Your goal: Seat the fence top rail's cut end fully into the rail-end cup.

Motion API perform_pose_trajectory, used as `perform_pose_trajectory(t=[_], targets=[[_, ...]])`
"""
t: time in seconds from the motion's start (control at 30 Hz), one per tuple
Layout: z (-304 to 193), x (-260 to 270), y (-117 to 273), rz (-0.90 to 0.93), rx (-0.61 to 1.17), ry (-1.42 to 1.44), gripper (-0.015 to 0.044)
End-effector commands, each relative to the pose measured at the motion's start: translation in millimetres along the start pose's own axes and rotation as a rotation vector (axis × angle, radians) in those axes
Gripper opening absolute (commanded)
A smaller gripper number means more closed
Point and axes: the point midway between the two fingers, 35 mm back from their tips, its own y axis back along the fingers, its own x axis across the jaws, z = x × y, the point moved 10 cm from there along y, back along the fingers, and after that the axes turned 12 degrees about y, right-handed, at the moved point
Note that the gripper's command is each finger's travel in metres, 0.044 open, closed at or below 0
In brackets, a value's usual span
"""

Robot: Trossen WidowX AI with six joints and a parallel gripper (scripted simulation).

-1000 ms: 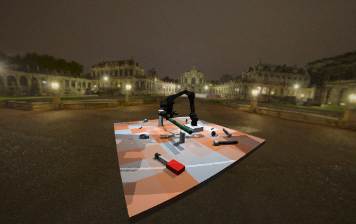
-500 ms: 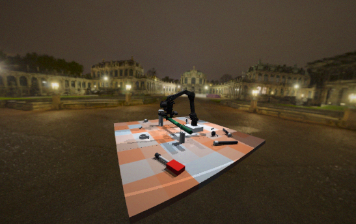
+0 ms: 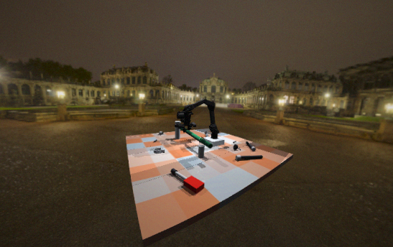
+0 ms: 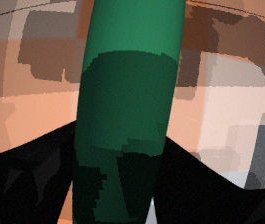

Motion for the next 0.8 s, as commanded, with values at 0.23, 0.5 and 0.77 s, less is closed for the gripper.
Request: perform_pose_trajectory(t=[0.23,0.5,0.77], targets=[[0.7,-0.1,0.0,0.001,0.000,0.000,0.0000],[2.3,-0.2,-0.4,0.001,0.000,0.001,0.0000],[3.9,-0.3,-0.6,0.001,-0.001,0.001,0.0000]])
